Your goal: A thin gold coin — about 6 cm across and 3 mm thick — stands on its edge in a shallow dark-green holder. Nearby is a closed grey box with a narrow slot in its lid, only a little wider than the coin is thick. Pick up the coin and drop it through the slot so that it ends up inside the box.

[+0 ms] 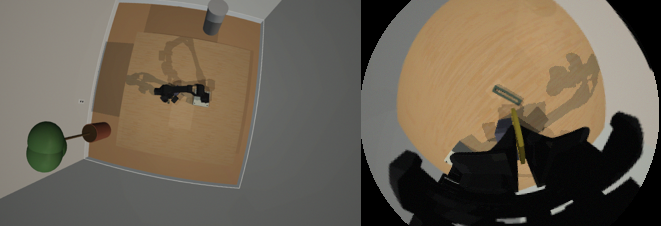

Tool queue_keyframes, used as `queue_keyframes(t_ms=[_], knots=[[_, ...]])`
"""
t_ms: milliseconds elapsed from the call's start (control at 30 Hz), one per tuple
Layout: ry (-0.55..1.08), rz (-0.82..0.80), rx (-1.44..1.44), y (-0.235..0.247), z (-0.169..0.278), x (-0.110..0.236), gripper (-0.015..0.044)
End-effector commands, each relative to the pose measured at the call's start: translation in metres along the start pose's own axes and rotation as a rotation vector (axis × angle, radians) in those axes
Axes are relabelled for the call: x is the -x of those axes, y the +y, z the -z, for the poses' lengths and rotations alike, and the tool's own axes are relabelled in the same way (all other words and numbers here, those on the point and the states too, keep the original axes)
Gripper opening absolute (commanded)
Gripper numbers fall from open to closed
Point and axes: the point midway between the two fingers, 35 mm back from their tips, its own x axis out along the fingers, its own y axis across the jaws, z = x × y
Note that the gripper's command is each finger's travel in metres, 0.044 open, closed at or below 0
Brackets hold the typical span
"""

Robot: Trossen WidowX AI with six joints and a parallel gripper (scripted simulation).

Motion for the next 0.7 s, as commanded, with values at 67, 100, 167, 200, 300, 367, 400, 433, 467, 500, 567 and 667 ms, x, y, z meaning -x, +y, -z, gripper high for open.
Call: queue_keyframes(t_ms=[67, 100, 167, 200, 300, 367, 400, 433, 467, 500, 567, 667], knots=[[-0.004, 0.010, 0.004, 0.001, 0.018, 0.003, 0.0000], [-0.004, 0.010, 0.004, 0.001, 0.021, 0.003, 0.0000], [-0.003, 0.010, 0.004, 0.001, 0.026, 0.003, 0.0000], [-0.003, 0.010, 0.004, 0.002, 0.028, 0.003, 0.0000], [-0.002, 0.010, 0.004, 0.003, 0.036, 0.003, 0.0000], [-0.002, 0.010, 0.004, 0.003, 0.041, 0.003, 0.0000], [-0.002, 0.010, 0.004, 0.004, 0.044, 0.003, 0.0000], [-0.001, 0.010, 0.004, 0.004, 0.046, 0.003, 0.0000], [-0.001, 0.010, 0.004, 0.005, 0.049, 0.002, 0.0000], [-0.001, 0.010, 0.004, 0.005, 0.051, 0.002, 0.0000], [0.000, 0.010, 0.004, 0.006, 0.056, 0.002, 0.0000], [0.001, 0.010, 0.004, 0.008, 0.063, 0.001, 0.0000]])
